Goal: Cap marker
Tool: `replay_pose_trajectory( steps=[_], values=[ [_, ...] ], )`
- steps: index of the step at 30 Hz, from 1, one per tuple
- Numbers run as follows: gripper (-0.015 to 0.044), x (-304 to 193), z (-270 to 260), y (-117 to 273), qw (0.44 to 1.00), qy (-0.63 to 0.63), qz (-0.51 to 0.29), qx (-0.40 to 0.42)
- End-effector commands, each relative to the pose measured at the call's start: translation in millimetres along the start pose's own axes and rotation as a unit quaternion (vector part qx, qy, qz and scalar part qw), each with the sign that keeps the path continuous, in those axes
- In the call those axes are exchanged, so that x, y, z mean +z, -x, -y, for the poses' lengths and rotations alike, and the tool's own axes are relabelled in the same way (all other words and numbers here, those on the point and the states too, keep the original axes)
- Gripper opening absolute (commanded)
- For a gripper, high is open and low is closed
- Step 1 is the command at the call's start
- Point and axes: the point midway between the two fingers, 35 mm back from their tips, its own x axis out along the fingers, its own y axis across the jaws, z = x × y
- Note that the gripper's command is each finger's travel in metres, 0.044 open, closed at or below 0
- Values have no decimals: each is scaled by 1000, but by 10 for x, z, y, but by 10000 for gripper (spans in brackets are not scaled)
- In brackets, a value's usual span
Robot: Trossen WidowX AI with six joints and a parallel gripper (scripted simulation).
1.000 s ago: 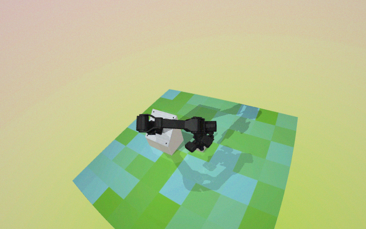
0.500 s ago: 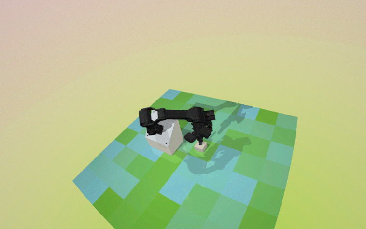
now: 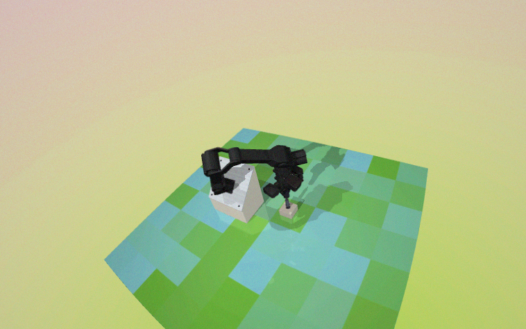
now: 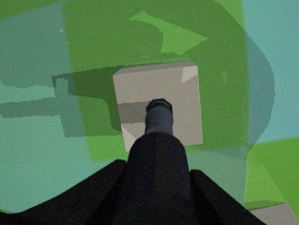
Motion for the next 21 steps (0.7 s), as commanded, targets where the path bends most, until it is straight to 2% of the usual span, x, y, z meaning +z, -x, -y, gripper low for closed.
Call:
replay_pose_trajectory(
  steps=[1, 21],
  values=[
    [0, -21, 4, -37, 1000, -3, -2, -2],
    [0, -12, -3, -335, 1000, -3, -2, -2]
  ],
)
